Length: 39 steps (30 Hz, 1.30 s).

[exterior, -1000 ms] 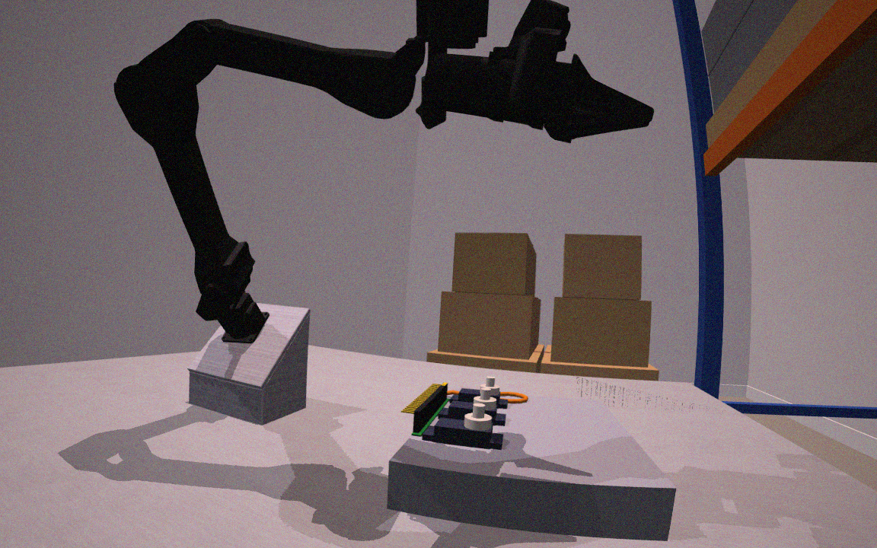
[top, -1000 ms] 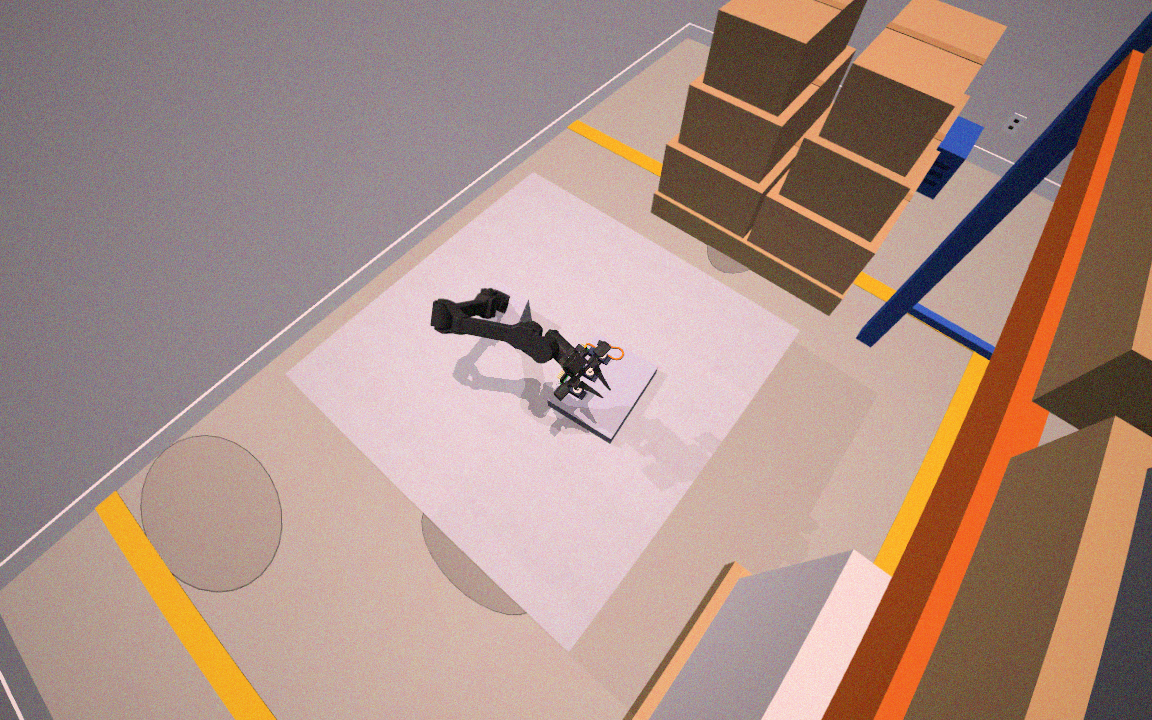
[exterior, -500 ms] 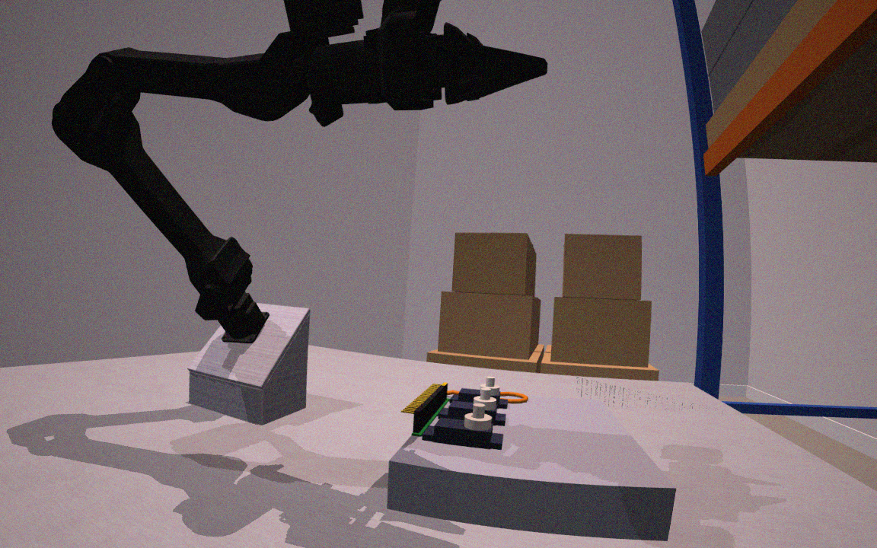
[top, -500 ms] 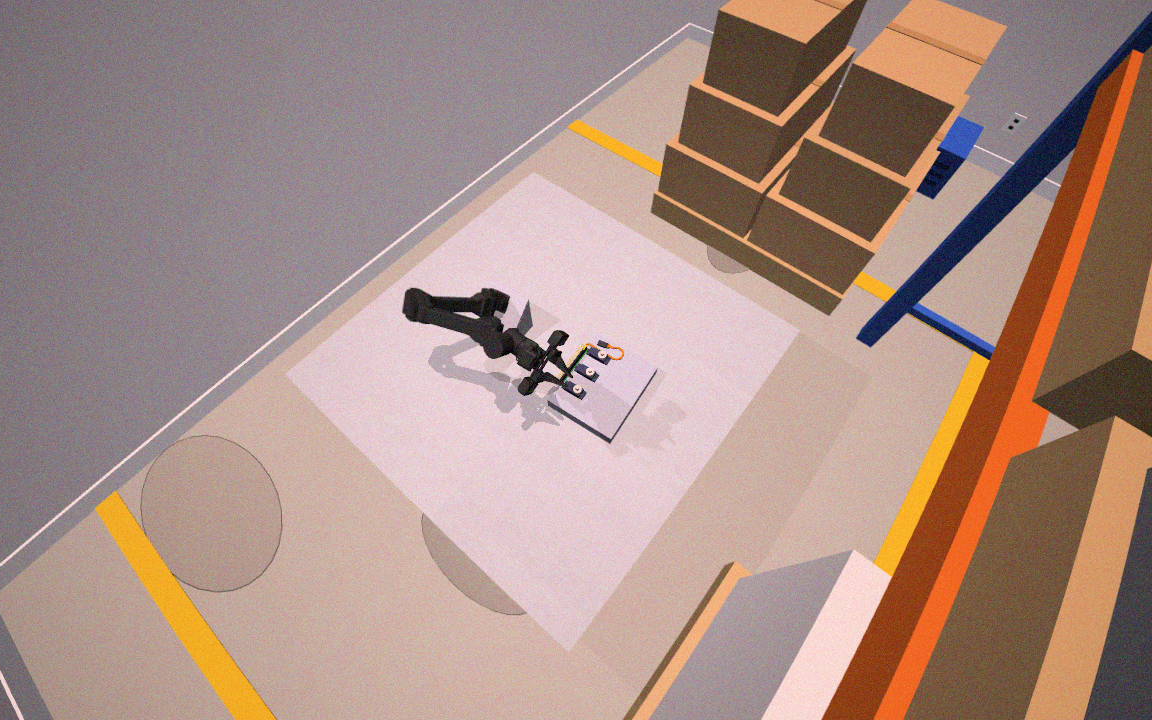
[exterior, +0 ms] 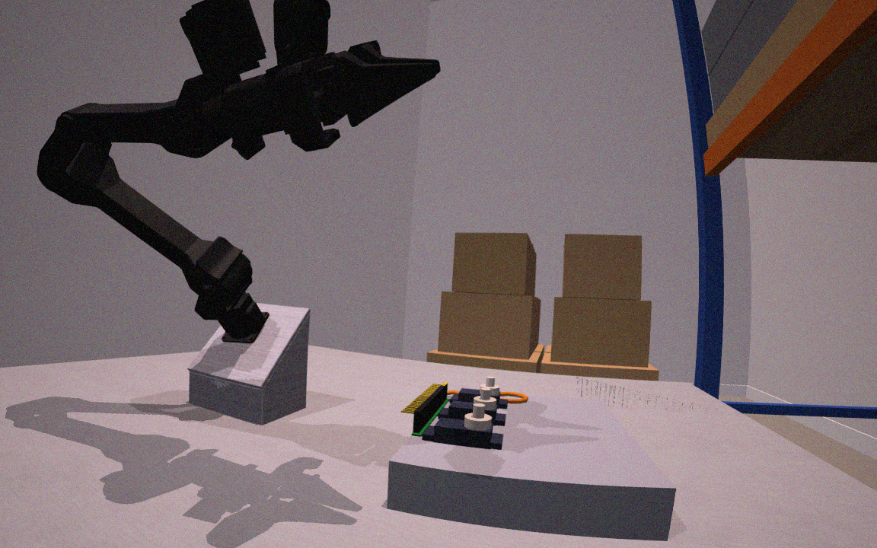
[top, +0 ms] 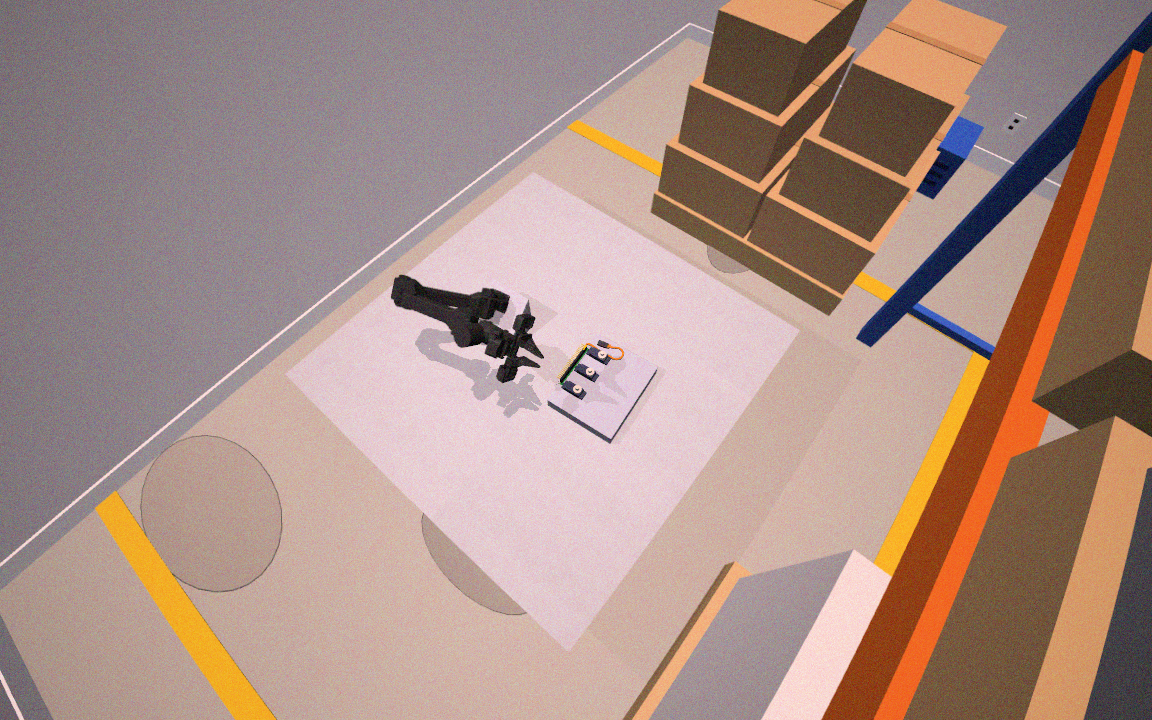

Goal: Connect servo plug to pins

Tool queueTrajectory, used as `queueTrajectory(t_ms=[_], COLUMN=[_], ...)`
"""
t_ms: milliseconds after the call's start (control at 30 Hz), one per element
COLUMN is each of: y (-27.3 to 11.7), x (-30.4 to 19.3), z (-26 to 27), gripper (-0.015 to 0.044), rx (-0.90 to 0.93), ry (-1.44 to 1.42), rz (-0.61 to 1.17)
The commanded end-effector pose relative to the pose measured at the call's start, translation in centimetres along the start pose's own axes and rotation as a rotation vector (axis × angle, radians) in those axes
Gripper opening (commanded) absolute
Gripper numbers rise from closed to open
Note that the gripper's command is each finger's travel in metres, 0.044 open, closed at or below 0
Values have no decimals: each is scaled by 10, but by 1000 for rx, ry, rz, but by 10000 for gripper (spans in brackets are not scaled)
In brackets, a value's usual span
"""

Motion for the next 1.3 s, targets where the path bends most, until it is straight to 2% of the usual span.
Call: queueTrajectory(t_ms=[0, 633, 1267], y=[-2, 72, 82], x=[-9, -132, -271], z=[0, -10, -18], gripper=[115, 115, 115], rx=[6, -257, -558], ry=[26, 28, -207], rz=[33, 603, 1113])
Point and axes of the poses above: the point midway between the two fingers, 35 mm back from their tips, its own y axis out along the fingers, its own z axis across the jaws, x = y × z, the point moved 1 cm from there along -y, back along the fingers, and after that the axes turned 12 degrees about y, right-handed, at the moved point
